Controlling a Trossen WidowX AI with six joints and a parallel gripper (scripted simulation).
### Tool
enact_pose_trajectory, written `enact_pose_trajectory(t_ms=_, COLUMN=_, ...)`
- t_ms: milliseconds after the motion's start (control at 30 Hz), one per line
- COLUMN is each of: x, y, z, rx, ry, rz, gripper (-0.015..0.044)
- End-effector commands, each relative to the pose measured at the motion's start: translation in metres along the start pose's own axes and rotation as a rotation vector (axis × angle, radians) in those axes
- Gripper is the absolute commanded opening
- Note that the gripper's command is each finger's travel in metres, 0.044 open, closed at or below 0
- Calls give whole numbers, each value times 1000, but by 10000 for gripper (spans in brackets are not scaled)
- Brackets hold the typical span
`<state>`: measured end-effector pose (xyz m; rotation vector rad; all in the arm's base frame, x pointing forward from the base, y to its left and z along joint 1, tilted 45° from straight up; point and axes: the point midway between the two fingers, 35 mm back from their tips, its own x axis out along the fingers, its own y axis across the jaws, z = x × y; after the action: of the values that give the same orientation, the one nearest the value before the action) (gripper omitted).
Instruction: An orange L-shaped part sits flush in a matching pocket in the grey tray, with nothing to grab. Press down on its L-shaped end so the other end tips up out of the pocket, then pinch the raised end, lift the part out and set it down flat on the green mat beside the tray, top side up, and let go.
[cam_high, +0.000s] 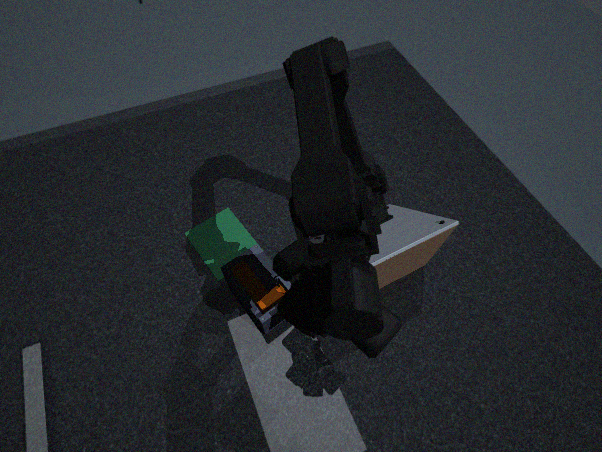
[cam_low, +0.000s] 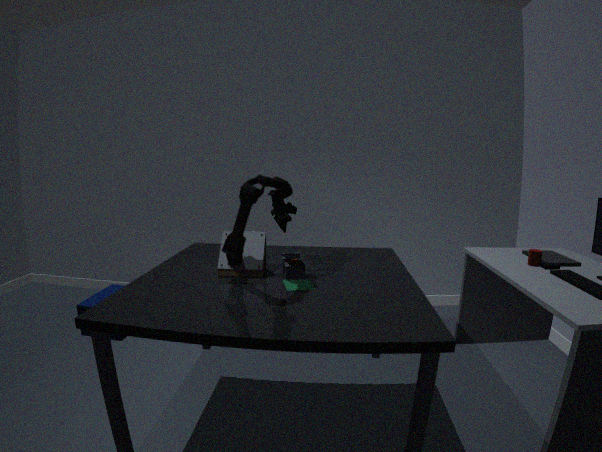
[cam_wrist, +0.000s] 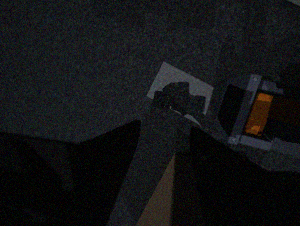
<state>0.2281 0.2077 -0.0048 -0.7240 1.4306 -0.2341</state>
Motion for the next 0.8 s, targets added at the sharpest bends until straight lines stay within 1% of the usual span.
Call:
enact_pose_trajectory(t_ms=0, x=18, y=-54, z=13, rx=67, ry=114, rz=-70, gripper=180)
enact_pose_trajectory(t_ms=100, x=31, y=-92, z=16, rx=112, ry=200, rz=-118, gripper=180)
enact_pose_trajectory(t_ms=200, x=32, y=-94, z=16, rx=115, ry=207, rz=-122, gripper=180)
enact_pose_trajectory(t_ms=267, x=38, y=-95, z=16, rx=115, ry=206, rz=-121, gripper=180)
enact_pose_trajectory(t_ms=500, x=102, y=-103, z=2, rx=115, ry=206, rz=-124, gripper=180)
enact_pose_trajectory(t_ms=767, x=106, y=-103, z=0, rx=115, ry=206, rz=-124, gripper=180)
